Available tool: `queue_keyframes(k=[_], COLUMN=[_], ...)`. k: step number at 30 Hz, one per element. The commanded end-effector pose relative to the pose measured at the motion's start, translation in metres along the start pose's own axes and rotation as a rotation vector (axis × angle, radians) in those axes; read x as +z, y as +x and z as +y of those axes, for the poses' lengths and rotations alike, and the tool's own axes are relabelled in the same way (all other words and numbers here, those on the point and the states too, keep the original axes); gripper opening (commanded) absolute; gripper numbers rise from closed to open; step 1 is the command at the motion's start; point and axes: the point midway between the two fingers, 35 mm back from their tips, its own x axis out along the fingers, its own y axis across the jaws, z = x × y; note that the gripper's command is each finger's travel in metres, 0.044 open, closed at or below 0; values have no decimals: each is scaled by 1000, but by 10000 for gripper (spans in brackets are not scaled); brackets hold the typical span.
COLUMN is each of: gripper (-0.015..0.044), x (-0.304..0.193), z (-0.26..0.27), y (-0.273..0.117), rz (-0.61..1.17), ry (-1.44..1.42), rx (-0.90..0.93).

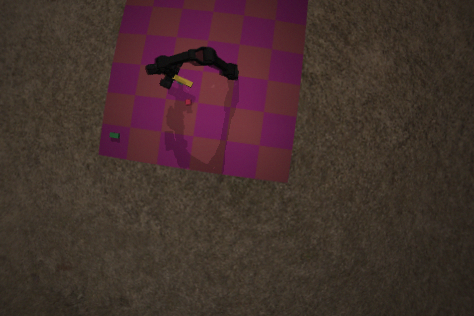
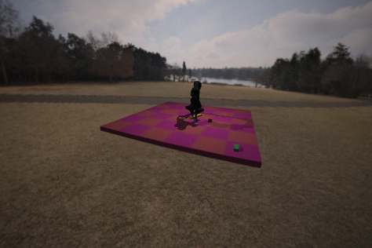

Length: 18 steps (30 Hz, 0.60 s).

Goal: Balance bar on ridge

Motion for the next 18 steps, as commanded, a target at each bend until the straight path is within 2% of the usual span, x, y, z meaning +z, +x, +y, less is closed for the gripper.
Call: queue_keyframes(k=[1,18], gripper=[0,0], x=[0,1], z=[0,0], y=[2,1], rz=[-1,-1], ry=[5,5], rx=[-1,-1])
